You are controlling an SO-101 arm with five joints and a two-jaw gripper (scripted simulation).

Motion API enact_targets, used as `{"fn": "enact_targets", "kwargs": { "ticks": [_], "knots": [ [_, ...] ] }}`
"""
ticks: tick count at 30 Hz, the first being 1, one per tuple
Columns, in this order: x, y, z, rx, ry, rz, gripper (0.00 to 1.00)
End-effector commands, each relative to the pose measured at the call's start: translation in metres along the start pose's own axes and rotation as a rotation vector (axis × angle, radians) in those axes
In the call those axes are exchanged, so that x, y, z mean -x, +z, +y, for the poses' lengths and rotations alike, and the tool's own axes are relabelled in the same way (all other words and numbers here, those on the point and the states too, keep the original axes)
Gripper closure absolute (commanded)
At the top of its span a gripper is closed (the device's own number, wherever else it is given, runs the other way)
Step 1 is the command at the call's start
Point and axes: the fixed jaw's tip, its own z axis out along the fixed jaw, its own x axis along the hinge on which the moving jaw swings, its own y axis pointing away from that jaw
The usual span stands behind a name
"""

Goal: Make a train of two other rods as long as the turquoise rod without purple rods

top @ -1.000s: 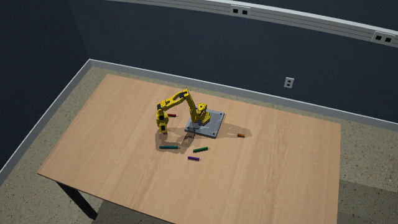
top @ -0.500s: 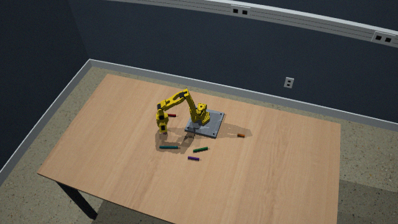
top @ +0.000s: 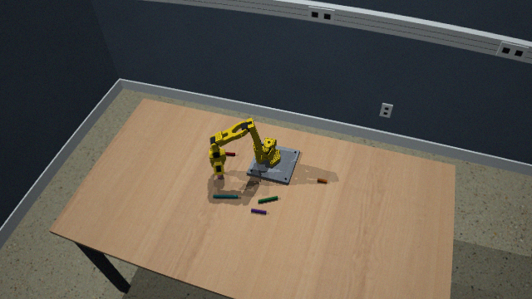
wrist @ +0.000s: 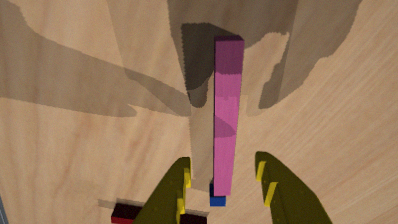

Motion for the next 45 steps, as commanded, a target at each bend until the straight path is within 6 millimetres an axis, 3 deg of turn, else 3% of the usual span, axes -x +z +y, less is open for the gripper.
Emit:
{"fn": "enact_targets", "kwargs": {
  "ticks": [1, 17, 32, 45],
  "knots": [
    [0.0, -0.006, -0.003, -0.023, -0.004, -0.003, 0.83],
    [0.0, -0.011, -0.003, -0.023, -0.004, -0.003, 0.83],
    [0.0, -0.034, -0.003, -0.023, -0.004, -0.003, 0.83],
    [0.0, -0.038, -0.002, -0.023, -0.004, -0.003, 0.83]
  ]
}}
